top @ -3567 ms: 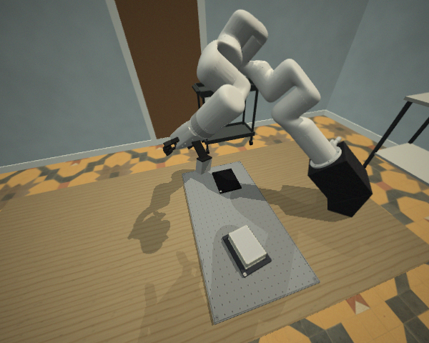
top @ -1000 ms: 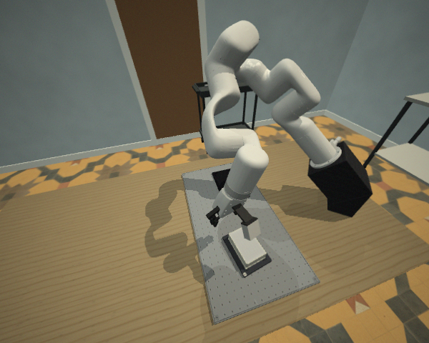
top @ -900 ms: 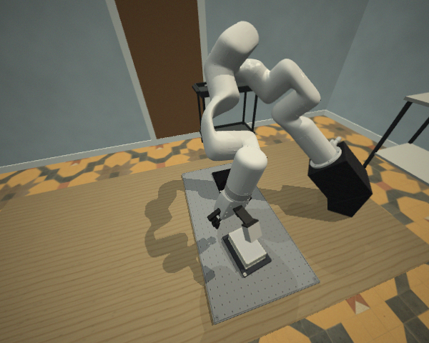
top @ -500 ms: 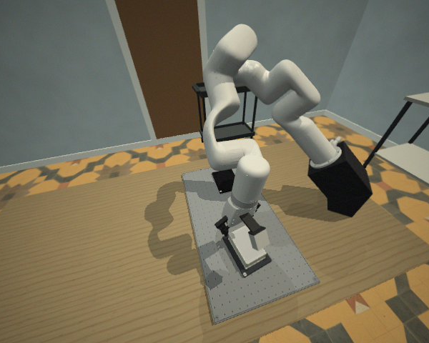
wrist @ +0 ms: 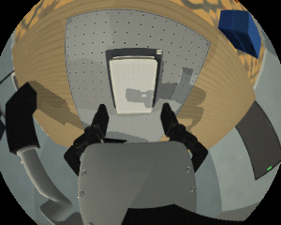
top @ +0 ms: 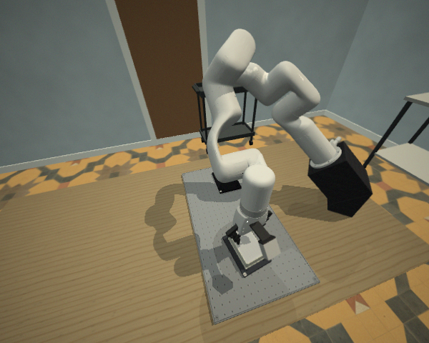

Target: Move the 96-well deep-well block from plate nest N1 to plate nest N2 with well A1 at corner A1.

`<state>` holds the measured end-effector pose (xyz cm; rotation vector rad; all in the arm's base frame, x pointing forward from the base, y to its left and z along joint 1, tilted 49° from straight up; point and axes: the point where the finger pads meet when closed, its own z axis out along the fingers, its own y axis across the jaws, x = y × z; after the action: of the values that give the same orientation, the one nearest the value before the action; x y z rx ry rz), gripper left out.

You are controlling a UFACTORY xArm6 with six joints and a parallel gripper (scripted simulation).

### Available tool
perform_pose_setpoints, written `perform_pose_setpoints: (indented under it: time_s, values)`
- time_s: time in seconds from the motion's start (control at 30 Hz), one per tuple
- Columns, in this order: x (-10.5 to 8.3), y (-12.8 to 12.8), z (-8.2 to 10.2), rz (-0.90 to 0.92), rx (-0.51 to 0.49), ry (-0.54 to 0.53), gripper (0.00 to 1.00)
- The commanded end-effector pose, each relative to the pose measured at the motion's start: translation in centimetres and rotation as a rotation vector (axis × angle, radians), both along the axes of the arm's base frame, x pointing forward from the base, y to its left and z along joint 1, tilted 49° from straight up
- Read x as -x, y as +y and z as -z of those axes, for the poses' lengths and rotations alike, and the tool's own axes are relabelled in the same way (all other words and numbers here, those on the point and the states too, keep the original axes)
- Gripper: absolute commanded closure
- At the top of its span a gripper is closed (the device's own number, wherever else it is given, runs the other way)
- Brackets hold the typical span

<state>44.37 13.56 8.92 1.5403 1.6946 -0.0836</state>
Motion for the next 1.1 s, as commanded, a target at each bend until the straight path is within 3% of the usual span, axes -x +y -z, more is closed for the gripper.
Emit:
perform_pose_setpoints:
  time_s: [0.0, 0.4, 1.07]
  values:
    - [-0.1, 0.2, 0.2, 0.0, -0.006, -0.002, 0.0]
    - [-0.1, 0.2, 0.2, 0.0, -0.006, -0.002, 0.0]
    - [-1.6, -1.4, 2.2, 0.0, -0.006, -0.002, 0.0]
